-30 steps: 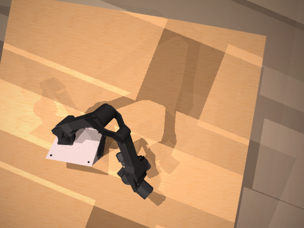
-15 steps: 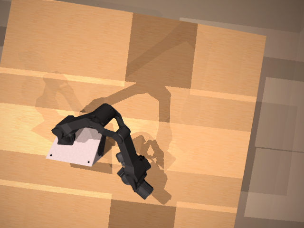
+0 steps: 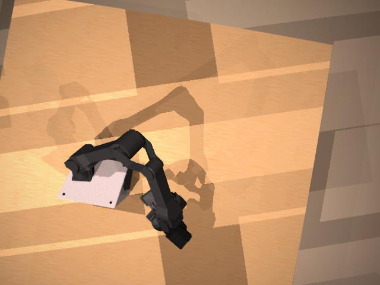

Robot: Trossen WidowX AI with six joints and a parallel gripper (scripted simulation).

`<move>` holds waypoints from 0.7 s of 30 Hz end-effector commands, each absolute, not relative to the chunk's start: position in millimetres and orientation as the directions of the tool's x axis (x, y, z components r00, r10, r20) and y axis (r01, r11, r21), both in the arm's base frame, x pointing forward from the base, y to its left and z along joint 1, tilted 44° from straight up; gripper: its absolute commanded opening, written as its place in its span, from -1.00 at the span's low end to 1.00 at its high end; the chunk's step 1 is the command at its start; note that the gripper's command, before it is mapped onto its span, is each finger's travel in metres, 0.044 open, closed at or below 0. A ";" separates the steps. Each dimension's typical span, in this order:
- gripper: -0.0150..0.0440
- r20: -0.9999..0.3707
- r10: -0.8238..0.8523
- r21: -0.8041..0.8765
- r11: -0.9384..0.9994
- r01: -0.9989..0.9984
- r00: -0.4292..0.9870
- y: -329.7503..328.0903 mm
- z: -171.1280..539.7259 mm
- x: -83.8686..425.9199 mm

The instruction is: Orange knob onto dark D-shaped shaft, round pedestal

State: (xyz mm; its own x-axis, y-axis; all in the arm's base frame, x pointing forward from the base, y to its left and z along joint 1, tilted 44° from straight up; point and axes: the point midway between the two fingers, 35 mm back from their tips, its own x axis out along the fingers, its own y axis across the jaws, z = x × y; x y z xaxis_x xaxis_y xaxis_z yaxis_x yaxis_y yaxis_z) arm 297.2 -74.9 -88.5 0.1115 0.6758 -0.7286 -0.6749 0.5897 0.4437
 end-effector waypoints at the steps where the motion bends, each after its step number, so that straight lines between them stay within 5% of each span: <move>1: -0.49 -0.729 0.676 0.438 0.586 -0.682 0.112 -74.9 -88.7 297.8; 21: -0.49 -0.729 0.676 0.325 0.485 -0.812 0.112 -75.9 -87.2 296.6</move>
State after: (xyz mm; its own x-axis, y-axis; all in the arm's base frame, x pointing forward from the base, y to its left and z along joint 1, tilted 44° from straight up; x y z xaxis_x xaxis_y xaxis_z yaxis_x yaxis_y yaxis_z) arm 297.3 -76.5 -86.1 0.1129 0.6763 -0.7279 -0.7580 0.5323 0.3770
